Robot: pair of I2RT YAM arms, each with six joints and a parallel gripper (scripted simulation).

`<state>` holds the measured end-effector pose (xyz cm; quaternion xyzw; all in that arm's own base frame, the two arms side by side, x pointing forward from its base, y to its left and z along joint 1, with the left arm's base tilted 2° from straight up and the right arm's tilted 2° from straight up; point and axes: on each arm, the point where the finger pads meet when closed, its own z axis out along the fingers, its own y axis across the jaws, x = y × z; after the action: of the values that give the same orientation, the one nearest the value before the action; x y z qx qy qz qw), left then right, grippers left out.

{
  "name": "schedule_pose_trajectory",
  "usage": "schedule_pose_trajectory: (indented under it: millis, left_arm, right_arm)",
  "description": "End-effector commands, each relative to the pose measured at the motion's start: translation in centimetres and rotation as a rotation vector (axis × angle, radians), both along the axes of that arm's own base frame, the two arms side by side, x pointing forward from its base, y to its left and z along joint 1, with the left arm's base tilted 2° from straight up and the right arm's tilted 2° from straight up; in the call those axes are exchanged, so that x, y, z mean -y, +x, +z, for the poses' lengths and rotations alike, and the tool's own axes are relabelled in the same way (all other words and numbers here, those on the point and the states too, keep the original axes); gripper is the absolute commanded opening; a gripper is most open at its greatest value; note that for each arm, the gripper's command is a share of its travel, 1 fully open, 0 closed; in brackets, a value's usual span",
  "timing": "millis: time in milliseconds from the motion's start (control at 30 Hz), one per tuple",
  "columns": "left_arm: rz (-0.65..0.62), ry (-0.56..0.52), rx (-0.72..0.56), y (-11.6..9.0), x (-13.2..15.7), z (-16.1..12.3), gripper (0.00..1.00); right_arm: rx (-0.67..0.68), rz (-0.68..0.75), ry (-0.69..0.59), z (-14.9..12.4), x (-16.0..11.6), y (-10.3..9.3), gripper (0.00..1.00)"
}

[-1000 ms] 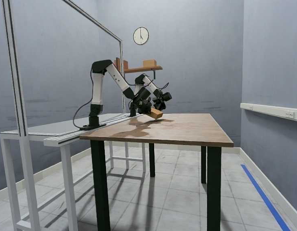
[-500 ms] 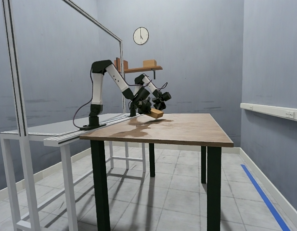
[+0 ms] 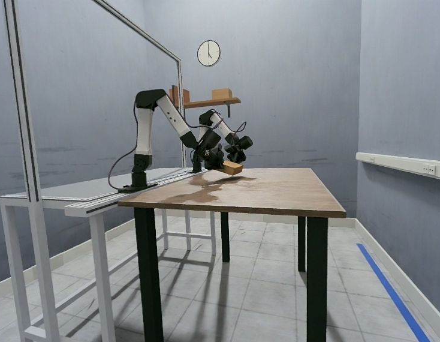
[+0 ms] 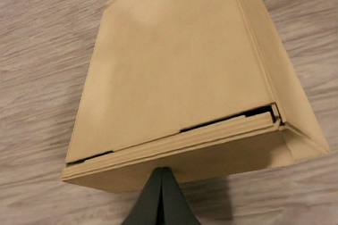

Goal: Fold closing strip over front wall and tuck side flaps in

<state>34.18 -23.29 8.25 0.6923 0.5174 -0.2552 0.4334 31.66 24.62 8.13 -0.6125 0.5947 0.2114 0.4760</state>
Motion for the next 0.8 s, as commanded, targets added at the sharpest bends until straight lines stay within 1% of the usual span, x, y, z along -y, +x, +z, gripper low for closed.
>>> schedule_pose_trajectory:
  millis: [0, 767]
  left_arm:
    - [-0.044, -0.039, 0.086, -0.49, 1.3, 2.05, 0.01]
    - [-0.045, -0.047, 0.166, -0.25, 1.28, 2.08, 0.01]
  right_arm:
    - [0.076, 0.029, 0.024, 1.56, -0.72, -0.35, 0.01]
    - [0.144, 0.029, 0.009, 1.22, -0.73, -0.2, 0.01]
